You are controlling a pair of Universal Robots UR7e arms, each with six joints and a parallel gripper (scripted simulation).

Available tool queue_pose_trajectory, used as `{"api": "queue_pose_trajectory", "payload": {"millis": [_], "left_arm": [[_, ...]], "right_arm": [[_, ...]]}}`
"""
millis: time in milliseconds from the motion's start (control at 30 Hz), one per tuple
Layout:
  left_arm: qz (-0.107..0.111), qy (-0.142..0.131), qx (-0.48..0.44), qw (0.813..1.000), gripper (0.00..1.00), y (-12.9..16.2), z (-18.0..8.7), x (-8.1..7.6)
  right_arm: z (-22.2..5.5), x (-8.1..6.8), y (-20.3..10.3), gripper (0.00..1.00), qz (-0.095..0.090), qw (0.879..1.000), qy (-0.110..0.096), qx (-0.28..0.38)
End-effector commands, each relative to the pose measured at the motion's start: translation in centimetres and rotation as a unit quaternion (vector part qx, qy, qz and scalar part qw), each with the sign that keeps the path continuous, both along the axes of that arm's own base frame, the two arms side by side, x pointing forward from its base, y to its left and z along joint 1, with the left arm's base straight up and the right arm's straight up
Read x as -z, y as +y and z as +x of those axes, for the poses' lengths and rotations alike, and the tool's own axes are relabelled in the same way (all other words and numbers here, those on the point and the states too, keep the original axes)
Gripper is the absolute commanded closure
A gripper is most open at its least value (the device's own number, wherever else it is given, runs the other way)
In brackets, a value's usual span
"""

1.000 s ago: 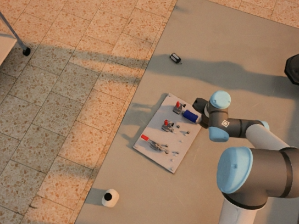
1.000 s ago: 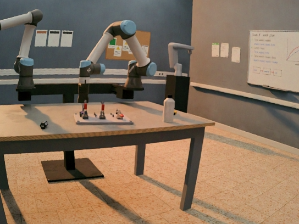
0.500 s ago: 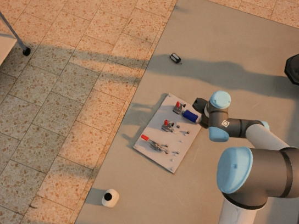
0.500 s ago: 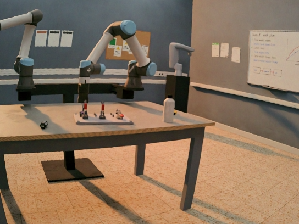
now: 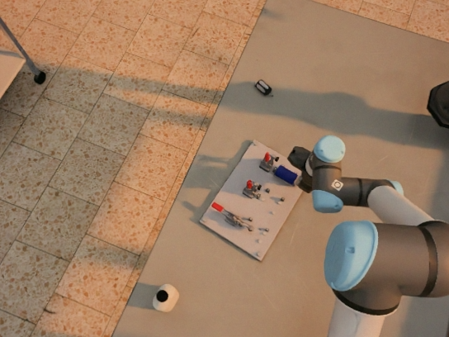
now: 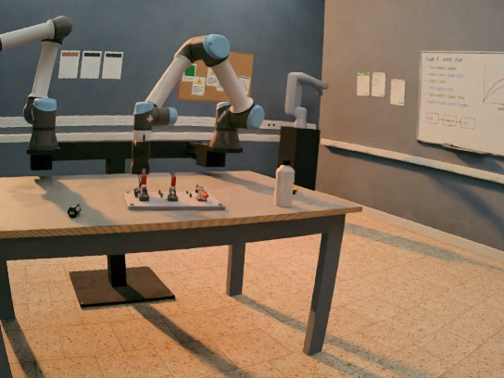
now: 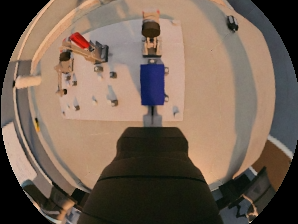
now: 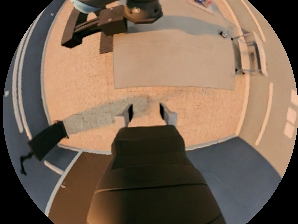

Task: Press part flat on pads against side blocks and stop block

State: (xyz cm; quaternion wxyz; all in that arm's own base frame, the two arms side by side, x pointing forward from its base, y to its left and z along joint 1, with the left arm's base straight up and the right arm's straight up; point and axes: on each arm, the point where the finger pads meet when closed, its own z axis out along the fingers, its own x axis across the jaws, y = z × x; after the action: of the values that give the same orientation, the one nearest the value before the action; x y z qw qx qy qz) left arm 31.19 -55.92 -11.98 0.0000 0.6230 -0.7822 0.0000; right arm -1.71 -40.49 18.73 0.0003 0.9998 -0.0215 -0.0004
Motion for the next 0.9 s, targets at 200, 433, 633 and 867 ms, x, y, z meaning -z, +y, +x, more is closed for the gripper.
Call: {"api": "queue_pose_trajectory", "payload": {"millis": [200,433,633,867], "left_arm": [[0.0,0.0,0.0,1.0,1.0,0.0,0.12,-0.01],[0.0,-0.001,-0.001,1.0,1.0,-0.04,0.21,-0.02],[-0.001,-0.001,-0.001,1.0,1.0,-0.11,0.45,-0.01],[0.0,0.0,-0.001,1.0,1.0,-0.07,0.4,-0.02]], "right_arm": [[-0.08,0.03,0.13,0.0,0.0,1.0,0.0,0.001],[-0.08,0.03,0.13,0.0,0.0,1.0,0.0,0.001],[-0.08,0.03,0.13,0.0,0.0,1.0,0.0,0.001],[-0.08,0.03,0.13,0.0,0.0,1.0,0.0,0.001]]}}
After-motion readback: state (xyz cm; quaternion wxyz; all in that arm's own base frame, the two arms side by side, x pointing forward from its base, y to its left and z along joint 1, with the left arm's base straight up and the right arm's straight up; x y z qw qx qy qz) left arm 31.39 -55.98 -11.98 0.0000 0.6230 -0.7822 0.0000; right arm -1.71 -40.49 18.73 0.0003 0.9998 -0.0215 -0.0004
